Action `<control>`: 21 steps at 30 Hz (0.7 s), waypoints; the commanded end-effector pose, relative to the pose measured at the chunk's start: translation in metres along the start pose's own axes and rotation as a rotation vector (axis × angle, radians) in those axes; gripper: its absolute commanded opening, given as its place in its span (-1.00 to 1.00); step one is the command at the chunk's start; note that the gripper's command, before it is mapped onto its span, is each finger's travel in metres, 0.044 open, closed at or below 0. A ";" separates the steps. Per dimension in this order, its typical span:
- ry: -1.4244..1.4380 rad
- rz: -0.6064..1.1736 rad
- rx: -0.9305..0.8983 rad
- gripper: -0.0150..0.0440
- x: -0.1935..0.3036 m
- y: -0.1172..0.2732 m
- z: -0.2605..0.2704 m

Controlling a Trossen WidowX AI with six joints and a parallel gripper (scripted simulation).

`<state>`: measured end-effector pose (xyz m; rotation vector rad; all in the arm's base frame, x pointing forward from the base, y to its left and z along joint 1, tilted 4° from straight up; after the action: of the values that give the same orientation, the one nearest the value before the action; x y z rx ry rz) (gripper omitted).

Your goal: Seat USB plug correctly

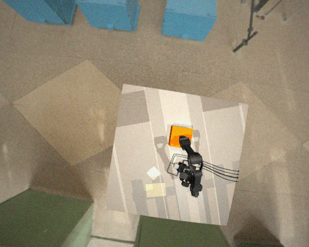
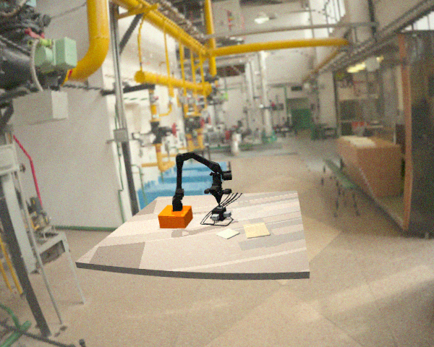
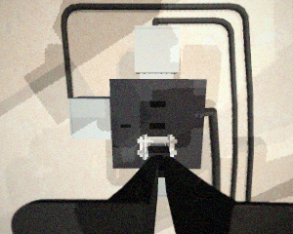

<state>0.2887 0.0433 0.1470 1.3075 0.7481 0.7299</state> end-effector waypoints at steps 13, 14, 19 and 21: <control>0.003 -0.002 -0.003 -0.49 0.000 -0.002 0.000; 0.003 -0.002 -0.003 -0.49 0.000 -0.003 0.000; 0.003 -0.002 -0.003 -0.49 0.000 -0.003 0.000; 0.003 -0.002 -0.003 -0.49 0.000 -0.003 0.000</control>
<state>0.2890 0.0432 0.1446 1.3072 0.7475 0.7306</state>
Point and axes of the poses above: the point midway between the two fingers, 35 mm back from their tips, its own y axis back along the fingers, its own z axis across the jaws, x = y × z, the point moved 8 cm from there along y, back along the fingers, and after that the axes turned 14 degrees about -y, right-handed, at the moved point
